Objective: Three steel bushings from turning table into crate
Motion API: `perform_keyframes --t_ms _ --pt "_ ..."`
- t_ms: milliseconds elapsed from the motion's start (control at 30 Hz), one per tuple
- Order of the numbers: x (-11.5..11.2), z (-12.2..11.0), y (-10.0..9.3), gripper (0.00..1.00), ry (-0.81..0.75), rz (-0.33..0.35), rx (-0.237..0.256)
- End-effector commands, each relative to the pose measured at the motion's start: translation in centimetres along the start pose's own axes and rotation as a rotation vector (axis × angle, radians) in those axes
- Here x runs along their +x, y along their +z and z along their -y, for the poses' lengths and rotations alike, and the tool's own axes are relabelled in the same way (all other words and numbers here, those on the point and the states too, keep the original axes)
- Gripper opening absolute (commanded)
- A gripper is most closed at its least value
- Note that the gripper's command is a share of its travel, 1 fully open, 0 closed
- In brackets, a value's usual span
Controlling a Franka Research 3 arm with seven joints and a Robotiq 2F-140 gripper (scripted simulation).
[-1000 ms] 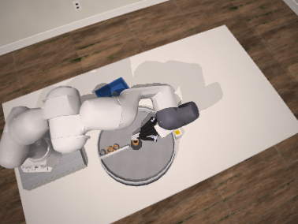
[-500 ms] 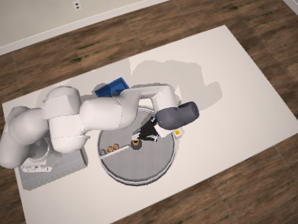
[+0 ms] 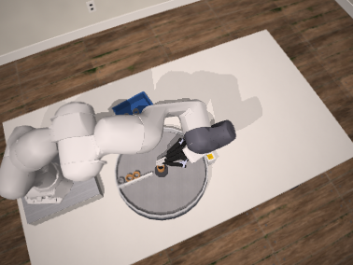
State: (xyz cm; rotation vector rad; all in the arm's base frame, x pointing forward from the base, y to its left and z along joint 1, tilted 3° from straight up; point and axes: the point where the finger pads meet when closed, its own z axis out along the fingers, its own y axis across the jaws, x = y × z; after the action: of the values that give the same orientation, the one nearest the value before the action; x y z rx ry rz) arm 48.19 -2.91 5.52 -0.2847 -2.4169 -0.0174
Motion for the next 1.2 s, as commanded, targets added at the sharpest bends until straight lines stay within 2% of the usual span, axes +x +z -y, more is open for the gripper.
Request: perform_keyframes --t_ms 0,333,1167 --pt "-0.3 0.2 0.3 0.0 0.0 0.002 0.003" --pt "-1.2 0.1 1.3 0.0 0.0 0.002 0.003" --pt "-1.2 0.1 1.3 0.0 0.0 0.002 0.003"
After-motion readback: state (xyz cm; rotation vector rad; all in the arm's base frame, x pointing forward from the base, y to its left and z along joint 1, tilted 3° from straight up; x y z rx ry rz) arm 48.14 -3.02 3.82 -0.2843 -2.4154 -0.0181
